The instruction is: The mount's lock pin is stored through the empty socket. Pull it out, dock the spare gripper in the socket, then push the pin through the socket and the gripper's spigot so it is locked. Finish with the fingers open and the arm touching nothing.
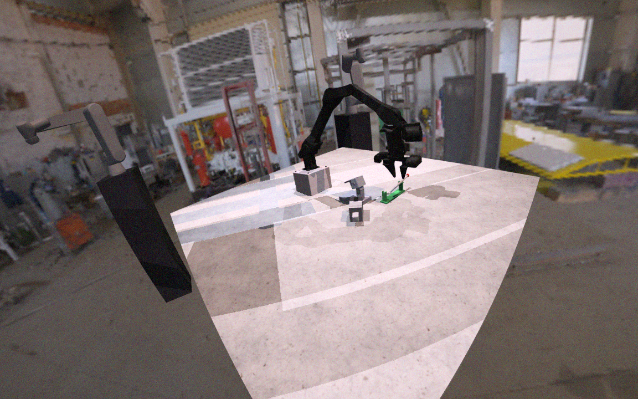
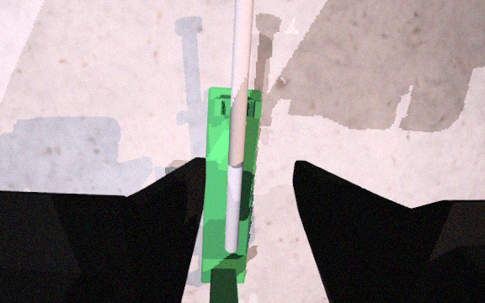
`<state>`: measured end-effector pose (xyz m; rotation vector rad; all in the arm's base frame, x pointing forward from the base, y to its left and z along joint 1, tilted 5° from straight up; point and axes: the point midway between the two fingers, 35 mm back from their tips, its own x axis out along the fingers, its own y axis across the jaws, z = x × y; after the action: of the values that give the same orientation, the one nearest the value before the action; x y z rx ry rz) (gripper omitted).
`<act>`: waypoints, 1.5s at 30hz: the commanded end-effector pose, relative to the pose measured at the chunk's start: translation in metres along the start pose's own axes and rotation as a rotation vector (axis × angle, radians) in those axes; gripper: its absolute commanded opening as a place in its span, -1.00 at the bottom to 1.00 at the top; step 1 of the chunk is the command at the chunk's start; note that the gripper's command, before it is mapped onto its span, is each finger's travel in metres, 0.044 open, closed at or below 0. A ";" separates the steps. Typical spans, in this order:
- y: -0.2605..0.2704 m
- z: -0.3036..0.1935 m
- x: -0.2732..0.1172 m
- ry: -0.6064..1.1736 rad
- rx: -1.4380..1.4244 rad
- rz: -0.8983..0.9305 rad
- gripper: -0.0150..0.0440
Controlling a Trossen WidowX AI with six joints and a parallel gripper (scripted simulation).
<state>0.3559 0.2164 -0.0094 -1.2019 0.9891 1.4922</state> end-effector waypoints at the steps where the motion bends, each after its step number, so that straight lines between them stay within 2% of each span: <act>1: 0.003 -0.003 0.011 0.005 0.005 0.013 0.12; 25: 0.005 -0.009 0.049 0.005 0.005 0.013 0.12; 35: 0.005 -0.009 0.050 0.005 0.005 0.013 0.12; 41: 0.005 -0.009 0.050 0.005 0.005 0.013 -0.42; 45: 0.005 -0.009 0.050 0.005 0.005 0.013 -0.49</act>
<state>0.3504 0.2164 -0.0590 -1.2010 0.9992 1.5000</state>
